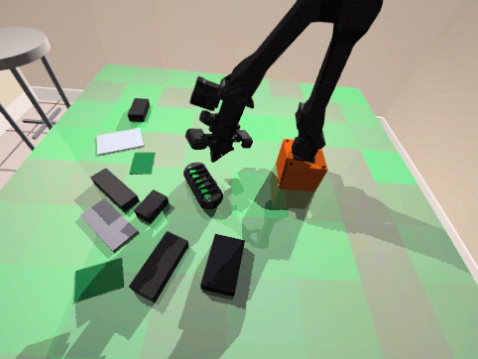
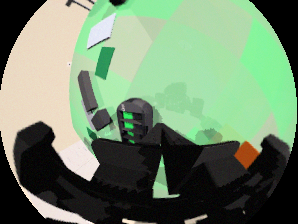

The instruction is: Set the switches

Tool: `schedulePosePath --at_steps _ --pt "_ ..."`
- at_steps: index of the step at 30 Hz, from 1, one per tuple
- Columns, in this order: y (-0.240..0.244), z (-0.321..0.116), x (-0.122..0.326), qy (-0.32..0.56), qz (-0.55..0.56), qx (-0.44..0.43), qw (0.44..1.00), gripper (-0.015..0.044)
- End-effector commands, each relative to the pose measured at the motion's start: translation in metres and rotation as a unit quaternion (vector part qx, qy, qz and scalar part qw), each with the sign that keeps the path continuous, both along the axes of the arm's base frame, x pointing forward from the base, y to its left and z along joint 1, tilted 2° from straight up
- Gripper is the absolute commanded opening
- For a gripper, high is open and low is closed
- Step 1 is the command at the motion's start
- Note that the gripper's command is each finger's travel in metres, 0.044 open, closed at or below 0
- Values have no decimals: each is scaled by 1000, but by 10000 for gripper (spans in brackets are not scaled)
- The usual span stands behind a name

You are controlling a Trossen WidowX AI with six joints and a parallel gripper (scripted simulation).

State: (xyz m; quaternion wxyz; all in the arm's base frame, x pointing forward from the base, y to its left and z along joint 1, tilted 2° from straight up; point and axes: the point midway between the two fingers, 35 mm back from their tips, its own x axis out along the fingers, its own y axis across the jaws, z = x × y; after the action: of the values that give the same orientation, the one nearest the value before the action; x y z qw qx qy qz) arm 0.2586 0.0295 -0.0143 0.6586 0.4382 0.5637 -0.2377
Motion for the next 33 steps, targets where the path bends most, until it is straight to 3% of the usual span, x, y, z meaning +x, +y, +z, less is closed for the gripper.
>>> schedulePosePath --at_steps 1,9,21,33 --pt "0 2 5 -2 26 0 1000 0" --pt "6 2 5 8 20 -2 1000 0" --pt "122 33 5 119 33 -76 989 0" --pt "124 26 5 120 32 -77 989 0"
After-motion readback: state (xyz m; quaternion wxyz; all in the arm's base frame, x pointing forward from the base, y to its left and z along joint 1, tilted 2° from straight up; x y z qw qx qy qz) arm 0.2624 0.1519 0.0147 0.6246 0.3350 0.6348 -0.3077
